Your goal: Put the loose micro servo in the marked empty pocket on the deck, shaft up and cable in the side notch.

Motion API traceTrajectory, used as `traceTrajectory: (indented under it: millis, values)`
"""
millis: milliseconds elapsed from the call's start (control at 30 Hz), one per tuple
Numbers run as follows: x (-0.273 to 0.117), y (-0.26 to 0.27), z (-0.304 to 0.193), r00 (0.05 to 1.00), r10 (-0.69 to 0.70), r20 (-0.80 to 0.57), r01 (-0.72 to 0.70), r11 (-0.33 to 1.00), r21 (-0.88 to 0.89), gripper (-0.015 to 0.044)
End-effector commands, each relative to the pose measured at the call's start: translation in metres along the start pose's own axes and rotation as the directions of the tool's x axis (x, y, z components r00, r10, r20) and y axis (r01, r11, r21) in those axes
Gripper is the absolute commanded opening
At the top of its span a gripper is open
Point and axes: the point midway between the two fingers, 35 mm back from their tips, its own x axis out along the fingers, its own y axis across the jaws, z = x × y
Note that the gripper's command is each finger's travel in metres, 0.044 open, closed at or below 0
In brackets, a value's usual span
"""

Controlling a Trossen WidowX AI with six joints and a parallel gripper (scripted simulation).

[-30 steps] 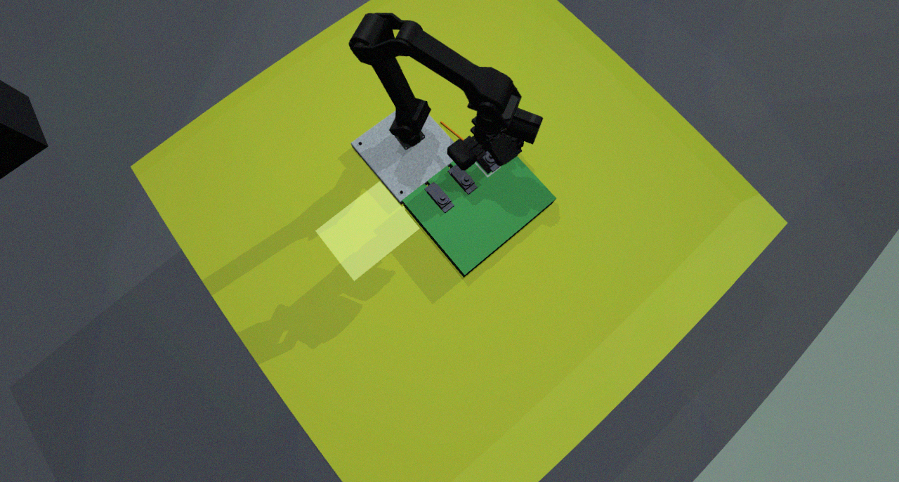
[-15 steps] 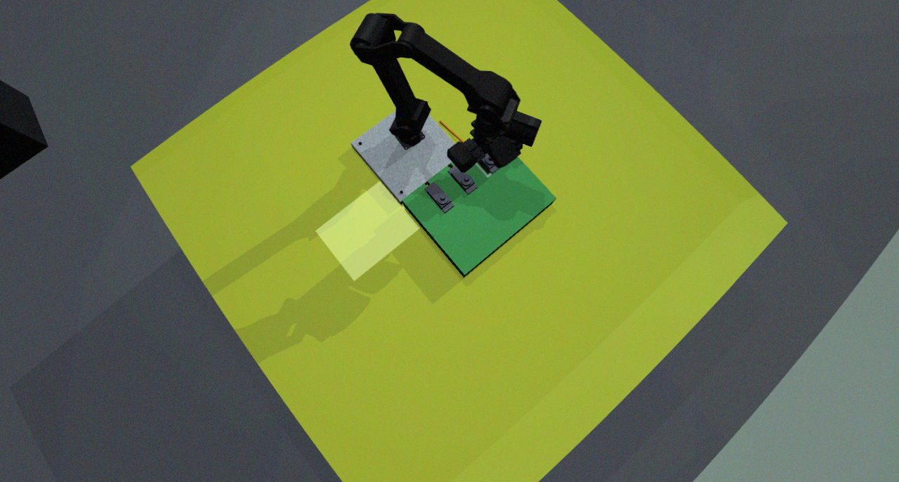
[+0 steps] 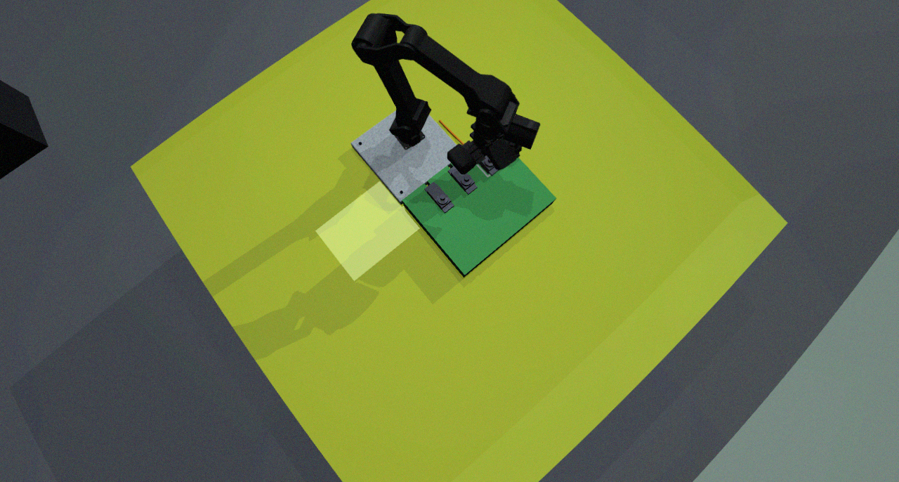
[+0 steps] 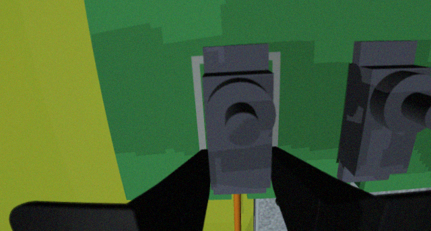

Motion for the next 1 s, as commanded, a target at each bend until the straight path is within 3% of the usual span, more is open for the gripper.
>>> traceTrajectory:
  millis: [0,200,433,733,933,967]
  values:
    - [0.004,-0.001,0.0,1.0,-0.003,0.001,0.003,1.0,0.002,0.0]
    - [0.008,-0.001,0.0,1.0,-0.003,0.001,0.003,1.0,0.002,0.0]
    - [0.006,0.0,0.0,1.0,-0.003,0.001,0.003,1.0,0.002,0.0184]
    - [-0.029,-0.001,-0.004,1.0,-0.003,0.001,0.003,1.0,0.002,0.0187]
    - [-0.029,0.0,-0.003,1.0,-0.003,0.001,0.003,1.0,0.002,0.0187]
    - [-0.027,0.0,-0.001,1.0,-0.002,-0.001,0.002,1.0,-0.001,0.0214]
